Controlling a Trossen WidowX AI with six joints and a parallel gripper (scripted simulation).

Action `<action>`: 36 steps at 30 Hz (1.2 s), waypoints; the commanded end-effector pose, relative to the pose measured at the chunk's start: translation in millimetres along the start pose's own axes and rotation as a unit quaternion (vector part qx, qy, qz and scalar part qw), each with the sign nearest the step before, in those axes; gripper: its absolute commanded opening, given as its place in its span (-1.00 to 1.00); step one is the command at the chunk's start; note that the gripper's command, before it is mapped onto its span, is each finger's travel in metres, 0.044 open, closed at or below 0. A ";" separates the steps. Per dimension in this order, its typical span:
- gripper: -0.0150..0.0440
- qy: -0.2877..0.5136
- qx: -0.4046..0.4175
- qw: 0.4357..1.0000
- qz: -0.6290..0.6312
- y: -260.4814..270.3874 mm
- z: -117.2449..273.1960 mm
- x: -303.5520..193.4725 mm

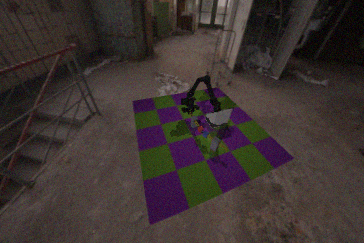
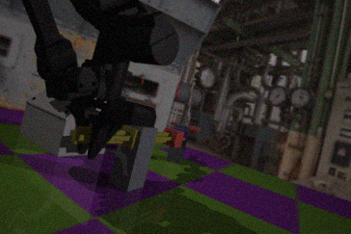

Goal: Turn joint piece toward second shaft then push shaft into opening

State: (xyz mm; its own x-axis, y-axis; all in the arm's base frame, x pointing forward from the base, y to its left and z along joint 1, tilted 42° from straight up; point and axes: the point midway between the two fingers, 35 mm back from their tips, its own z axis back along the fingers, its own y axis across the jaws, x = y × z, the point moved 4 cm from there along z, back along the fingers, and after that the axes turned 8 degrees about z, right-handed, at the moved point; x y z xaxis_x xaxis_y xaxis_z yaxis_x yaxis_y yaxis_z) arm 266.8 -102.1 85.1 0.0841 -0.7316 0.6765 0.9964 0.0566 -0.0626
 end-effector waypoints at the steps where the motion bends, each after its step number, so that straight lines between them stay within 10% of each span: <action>1: -0.40 0.000 0.000 1.000 -0.001 0.2 0.2 0.2; 8: -0.26 0.000 0.000 1.000 -0.001 0.2 0.2 0.2; 22: 0.98 0.000 0.000 1.000 -0.001 0.2 0.2 0.2; 36: 1.00 0.000 0.000 1.000 -0.001 0.3 2.4 0.2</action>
State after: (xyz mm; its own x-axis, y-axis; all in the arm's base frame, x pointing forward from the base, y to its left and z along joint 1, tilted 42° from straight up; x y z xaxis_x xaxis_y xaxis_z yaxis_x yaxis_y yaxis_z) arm 266.9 -101.9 85.3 0.0844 -0.7316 0.6765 0.9964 0.0573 -0.0624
